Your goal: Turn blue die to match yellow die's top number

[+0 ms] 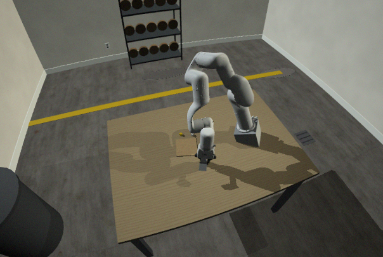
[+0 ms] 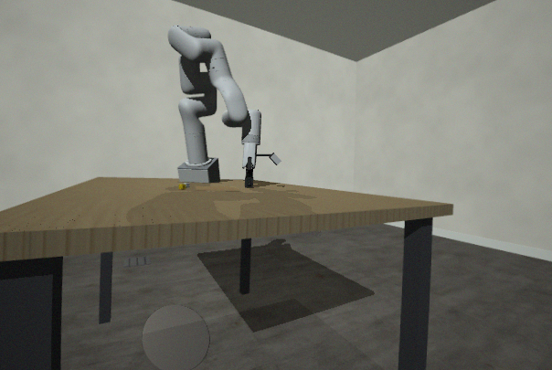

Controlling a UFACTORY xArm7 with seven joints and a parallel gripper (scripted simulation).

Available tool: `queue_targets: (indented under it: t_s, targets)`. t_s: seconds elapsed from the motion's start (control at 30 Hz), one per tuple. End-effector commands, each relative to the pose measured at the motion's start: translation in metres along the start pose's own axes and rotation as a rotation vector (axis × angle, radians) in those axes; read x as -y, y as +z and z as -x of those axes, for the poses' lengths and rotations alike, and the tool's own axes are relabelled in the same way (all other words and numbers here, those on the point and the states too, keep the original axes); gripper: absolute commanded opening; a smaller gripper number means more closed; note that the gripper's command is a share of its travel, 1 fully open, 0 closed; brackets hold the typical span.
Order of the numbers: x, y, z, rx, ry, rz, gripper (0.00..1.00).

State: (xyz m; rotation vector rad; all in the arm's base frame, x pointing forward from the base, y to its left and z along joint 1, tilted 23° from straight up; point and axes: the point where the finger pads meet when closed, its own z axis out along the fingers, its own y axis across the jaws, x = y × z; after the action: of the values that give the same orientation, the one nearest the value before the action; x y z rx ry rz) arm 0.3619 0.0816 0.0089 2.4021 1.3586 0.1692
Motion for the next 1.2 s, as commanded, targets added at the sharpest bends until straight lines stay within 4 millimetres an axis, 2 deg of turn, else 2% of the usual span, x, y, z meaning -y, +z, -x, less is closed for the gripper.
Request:
queue_targets:
  t_s: [0.0, 0.87, 0.9, 1.17]
  targets:
    - [-0.0005, -0.0007, -0.0011, -0.003, 0.0, 0.001, 0.31]
    - [-0.0005, -0.0007, -0.0011, -0.003, 0.0, 0.001, 0.31]
    - [-0.0005, -0.0007, -0.0011, -0.003, 0.0, 0.001, 0.11]
    - [-0.0005, -0.0007, -0.0011, -0.003, 0.0, 0.001, 0.11]
